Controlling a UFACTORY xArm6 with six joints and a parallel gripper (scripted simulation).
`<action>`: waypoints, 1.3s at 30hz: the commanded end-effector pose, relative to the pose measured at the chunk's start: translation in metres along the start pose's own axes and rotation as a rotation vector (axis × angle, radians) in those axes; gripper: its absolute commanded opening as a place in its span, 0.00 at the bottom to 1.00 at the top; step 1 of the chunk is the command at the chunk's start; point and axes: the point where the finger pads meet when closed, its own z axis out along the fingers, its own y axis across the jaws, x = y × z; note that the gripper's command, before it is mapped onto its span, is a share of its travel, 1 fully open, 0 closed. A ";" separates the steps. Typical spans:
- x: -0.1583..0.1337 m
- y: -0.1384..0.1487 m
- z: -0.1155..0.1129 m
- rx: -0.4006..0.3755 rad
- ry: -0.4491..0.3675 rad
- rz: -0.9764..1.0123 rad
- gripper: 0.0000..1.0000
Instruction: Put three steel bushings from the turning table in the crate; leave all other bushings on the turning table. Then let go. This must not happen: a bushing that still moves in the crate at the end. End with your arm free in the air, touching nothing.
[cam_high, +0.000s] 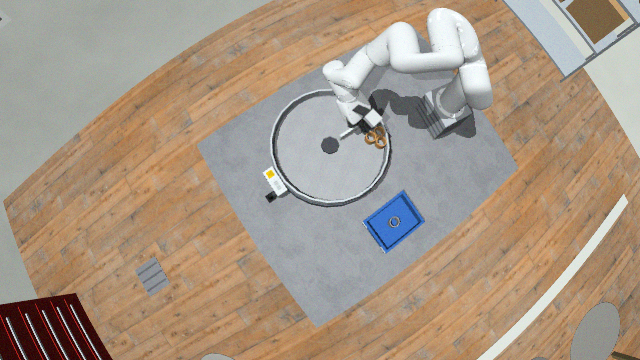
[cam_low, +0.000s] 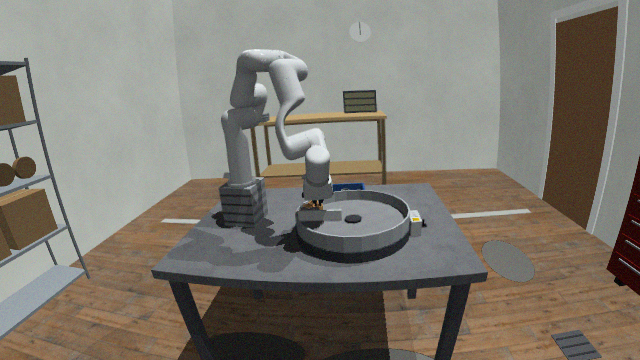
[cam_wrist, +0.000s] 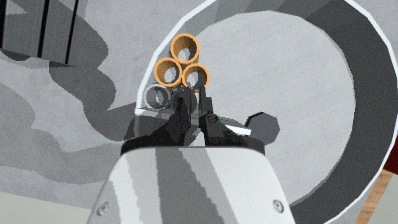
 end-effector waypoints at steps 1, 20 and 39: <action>-0.001 0.001 0.000 -0.002 -0.002 -0.001 0.10; -0.005 0.001 0.005 -0.002 -0.002 -0.001 0.10; -0.012 0.001 0.013 -0.002 -0.002 -0.001 0.10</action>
